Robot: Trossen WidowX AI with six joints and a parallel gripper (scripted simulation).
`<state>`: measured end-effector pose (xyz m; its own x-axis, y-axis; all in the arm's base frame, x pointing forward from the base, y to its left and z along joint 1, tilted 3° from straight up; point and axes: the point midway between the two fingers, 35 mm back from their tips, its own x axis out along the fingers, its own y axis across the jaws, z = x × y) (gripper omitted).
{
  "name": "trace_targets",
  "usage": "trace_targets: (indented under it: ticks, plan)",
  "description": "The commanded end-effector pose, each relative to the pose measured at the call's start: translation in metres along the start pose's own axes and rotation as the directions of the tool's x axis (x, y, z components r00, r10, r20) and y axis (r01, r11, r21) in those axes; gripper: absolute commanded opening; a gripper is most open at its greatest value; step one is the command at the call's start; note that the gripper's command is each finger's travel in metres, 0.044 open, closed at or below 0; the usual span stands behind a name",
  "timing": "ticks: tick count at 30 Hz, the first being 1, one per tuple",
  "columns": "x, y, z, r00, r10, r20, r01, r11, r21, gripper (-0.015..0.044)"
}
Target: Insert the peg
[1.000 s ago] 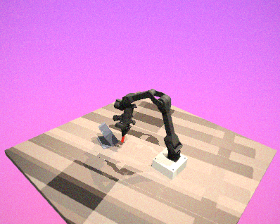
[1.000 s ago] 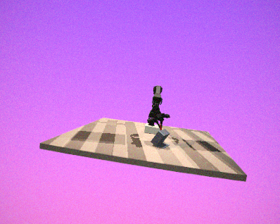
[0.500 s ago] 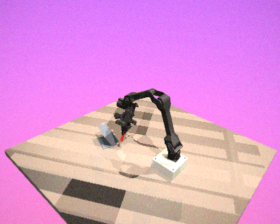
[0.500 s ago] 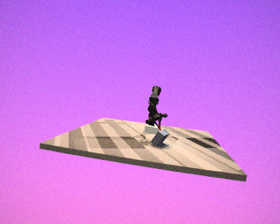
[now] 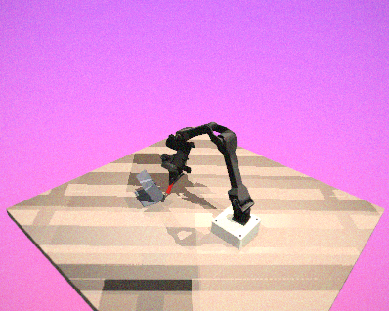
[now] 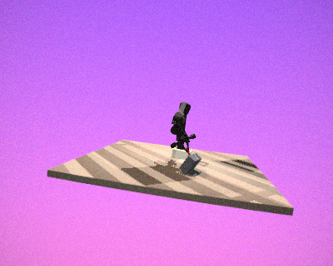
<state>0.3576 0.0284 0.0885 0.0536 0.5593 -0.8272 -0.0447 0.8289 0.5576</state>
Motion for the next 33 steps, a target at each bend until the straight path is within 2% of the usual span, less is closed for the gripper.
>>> trace_targets:
  ticks: [1,33]
  plan:
    - [-0.003,-0.004,0.005,0.999,0.030,0.021,-0.030,0.999,0.024,0.0000]
    - [-0.028,-0.037,0.023,0.967,0.204,0.155,-0.229,0.960,0.162,0.0000]
